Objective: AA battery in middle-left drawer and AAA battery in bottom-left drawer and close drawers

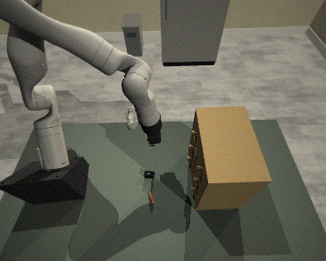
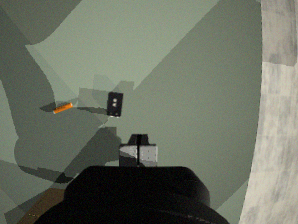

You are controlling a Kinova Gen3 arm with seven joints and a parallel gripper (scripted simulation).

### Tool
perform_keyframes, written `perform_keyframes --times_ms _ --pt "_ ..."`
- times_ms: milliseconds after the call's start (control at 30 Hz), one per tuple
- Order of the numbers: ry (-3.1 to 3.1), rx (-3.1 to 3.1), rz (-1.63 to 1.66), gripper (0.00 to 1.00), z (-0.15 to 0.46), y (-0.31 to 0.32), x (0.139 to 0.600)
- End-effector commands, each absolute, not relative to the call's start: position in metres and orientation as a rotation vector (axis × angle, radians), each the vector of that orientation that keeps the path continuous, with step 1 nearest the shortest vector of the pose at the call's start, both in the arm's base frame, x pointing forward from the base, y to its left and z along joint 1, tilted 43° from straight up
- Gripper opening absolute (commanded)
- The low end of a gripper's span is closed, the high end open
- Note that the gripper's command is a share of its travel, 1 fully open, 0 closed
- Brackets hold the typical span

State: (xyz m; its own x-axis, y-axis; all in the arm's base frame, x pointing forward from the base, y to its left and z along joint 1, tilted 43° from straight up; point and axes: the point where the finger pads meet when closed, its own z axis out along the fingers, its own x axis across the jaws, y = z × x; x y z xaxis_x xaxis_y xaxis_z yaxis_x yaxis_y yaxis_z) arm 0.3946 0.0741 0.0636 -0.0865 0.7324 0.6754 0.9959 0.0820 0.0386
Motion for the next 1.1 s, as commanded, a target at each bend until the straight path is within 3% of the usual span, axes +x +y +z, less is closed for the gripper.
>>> perform_keyframes --times_ms 0,1067 --pt "-1.871 -1.705 -0.706 0.00 0.063 0.073 0.393" --pt "-1.846 -1.855 -0.973 0.00 0.039 0.098 0.410"
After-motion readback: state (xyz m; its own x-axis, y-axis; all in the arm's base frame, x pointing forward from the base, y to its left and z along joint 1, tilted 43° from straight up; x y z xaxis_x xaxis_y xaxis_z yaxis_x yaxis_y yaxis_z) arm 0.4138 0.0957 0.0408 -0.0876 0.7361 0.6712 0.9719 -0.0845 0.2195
